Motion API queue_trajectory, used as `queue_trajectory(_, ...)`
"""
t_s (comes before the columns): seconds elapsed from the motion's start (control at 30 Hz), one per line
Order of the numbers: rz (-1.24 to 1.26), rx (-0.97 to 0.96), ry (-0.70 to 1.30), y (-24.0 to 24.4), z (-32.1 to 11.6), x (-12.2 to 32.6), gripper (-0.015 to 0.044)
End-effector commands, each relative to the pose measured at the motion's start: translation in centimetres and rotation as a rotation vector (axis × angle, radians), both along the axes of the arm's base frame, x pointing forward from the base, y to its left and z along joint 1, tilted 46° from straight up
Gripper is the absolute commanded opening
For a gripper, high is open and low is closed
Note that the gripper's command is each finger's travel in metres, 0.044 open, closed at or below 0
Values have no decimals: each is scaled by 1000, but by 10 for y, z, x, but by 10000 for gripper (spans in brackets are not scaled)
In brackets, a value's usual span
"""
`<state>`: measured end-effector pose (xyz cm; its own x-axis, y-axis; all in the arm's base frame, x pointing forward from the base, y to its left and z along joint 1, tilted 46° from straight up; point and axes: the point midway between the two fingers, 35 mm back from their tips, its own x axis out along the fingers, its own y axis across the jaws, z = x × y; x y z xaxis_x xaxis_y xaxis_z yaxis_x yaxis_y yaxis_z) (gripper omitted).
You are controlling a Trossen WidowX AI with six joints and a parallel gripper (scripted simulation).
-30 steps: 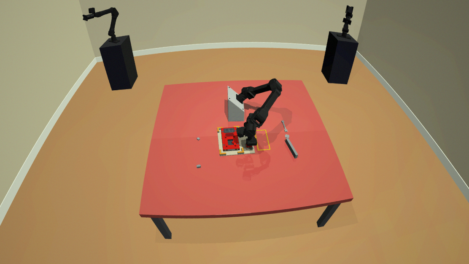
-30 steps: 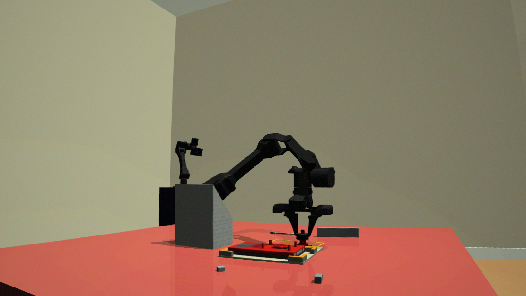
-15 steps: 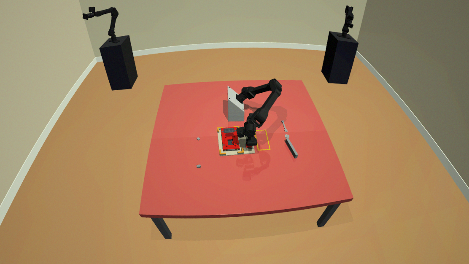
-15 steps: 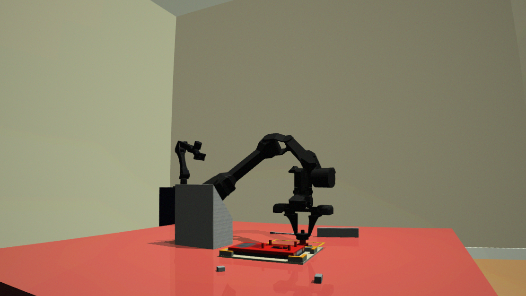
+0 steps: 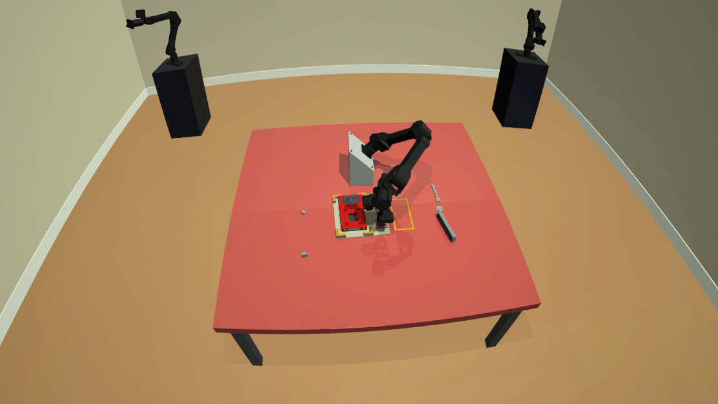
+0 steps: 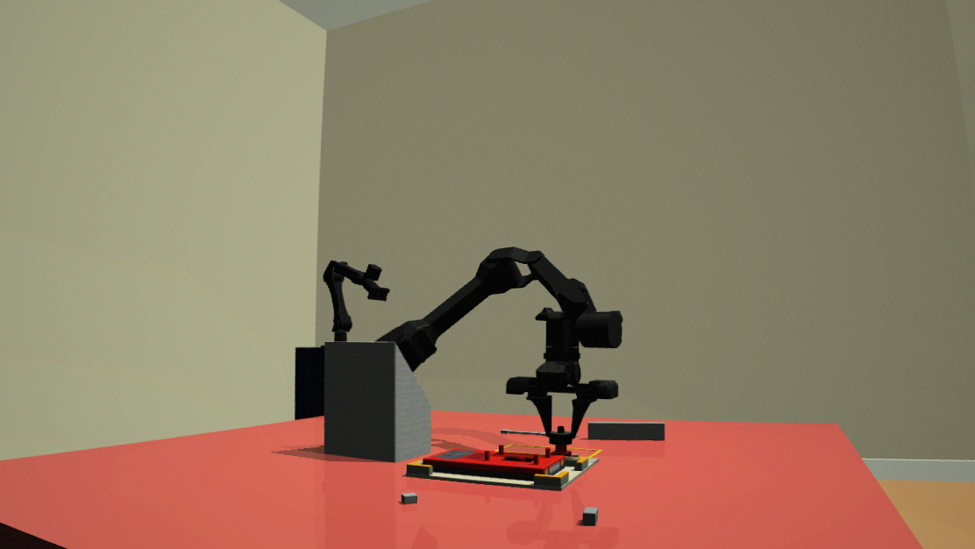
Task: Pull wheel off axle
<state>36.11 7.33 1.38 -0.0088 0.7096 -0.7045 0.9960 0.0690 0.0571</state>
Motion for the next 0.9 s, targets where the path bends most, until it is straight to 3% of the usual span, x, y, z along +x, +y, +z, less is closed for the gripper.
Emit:
queue_trajectory(0.0, -25, 3, 3, -12, 7, 0, 0)
queue_trajectory(0.87, -27, 3, 5, -18, 13, 0, 0)
